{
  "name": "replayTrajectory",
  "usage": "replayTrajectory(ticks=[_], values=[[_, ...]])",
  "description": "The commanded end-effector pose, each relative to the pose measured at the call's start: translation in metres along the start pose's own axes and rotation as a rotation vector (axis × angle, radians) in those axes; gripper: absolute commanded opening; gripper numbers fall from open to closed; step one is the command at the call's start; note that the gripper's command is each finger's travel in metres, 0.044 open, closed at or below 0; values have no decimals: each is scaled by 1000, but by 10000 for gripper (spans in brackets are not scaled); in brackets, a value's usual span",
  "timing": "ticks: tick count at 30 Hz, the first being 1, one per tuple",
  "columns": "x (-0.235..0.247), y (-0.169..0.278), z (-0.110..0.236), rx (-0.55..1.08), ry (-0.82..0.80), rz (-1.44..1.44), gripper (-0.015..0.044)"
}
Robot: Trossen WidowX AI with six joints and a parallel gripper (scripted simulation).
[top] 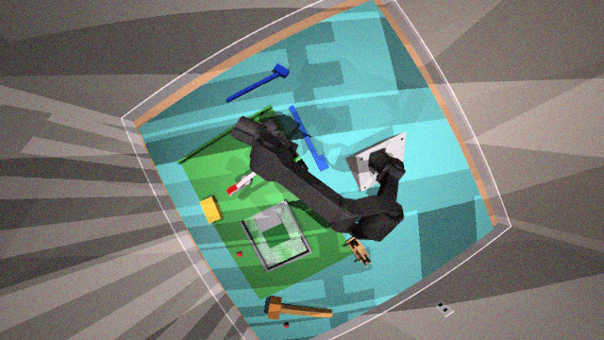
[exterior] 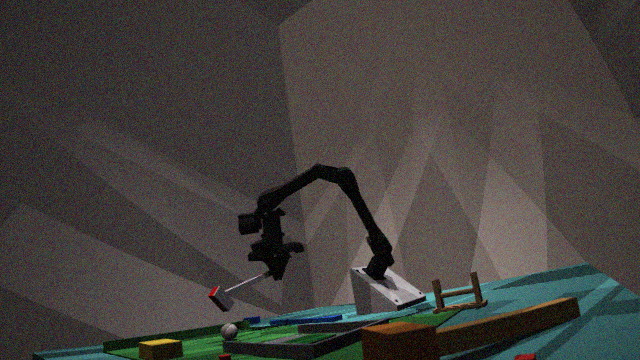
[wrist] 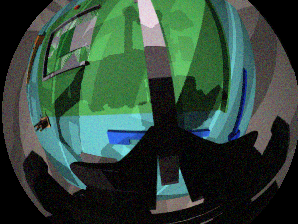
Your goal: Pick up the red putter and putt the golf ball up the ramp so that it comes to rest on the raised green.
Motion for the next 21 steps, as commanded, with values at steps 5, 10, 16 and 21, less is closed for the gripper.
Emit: replayTrajectory(ticks=[5,10,16,21], values=[[-28,28,-1,0,3,-142,0],[-29,28,-6,0,3,-142,0],[-29,28,-33,-1,2,-142,0],[-28,28,-41,-1,2,-141,0]])
Point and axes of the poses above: the point midway between the two fingers, 35 mm back from their tips, its own z axis back along the fingers, its own x axis across the jaws, y = z × x, the point moved 6 cm from there along z, back along the fingers, and after that the axes turned 15 degrees about z, right-handed, at the moved point
